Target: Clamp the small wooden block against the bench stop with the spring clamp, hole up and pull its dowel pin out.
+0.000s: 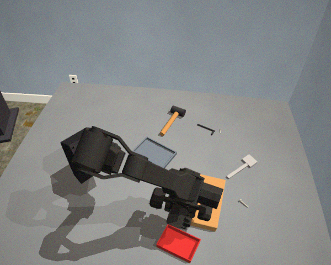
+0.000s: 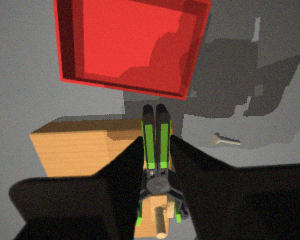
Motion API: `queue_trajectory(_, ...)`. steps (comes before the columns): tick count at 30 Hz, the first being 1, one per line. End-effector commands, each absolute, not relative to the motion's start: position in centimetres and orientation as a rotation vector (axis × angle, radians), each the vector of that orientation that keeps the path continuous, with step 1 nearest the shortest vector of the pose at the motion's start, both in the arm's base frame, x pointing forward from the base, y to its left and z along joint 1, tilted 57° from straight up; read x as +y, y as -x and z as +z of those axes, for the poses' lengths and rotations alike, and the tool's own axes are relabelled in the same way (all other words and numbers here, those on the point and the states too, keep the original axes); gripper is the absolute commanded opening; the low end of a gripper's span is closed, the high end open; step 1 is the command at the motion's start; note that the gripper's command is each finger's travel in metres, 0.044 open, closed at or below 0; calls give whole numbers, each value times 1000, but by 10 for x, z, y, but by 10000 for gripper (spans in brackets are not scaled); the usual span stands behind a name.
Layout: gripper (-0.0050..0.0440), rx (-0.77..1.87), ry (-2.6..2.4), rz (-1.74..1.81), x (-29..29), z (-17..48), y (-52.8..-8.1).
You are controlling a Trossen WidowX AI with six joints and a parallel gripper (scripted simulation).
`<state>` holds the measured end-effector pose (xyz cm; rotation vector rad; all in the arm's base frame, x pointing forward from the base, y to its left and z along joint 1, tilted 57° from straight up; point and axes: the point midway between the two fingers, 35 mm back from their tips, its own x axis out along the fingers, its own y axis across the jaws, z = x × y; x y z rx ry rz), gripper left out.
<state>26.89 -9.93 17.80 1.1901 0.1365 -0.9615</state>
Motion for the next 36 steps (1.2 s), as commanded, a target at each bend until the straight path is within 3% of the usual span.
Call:
queue_trajectory(1, 0, 125, -1195, -961, -100, 180, -270)
queue_trajectory(36, 0, 125, -1195, -961, -102, 178, -272)
